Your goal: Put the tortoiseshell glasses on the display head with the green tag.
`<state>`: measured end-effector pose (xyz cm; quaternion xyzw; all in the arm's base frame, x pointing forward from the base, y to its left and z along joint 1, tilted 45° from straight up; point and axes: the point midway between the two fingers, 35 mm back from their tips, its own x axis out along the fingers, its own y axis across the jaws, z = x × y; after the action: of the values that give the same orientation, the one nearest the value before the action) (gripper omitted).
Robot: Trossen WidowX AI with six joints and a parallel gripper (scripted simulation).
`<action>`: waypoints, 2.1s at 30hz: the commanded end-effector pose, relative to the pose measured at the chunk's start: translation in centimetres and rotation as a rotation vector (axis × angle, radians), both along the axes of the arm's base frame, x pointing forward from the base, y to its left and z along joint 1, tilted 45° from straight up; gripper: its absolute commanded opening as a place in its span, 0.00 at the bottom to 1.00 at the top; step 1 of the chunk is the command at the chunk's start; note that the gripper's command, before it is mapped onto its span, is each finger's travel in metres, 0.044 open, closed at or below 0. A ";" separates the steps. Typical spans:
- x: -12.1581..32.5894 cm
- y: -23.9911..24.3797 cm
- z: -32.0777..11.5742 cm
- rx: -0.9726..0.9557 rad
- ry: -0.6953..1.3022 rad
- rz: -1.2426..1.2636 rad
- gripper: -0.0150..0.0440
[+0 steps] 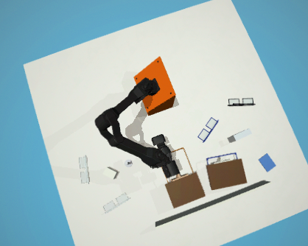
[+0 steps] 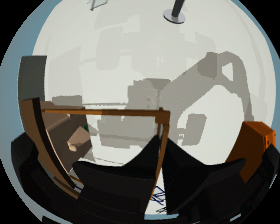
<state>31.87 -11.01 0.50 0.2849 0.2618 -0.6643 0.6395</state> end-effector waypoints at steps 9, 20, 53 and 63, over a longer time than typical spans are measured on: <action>1.8 0.0 0.1 0.003 -0.004 0.001 0.25; 3.2 -0.1 0.1 0.003 -0.004 0.001 0.25; 7.3 -0.3 0.2 0.003 -0.007 0.001 0.25; 8.6 -0.4 0.3 0.003 -0.008 0.001 0.25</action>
<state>39.77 -11.42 0.70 0.2876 0.2592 -0.6643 0.6394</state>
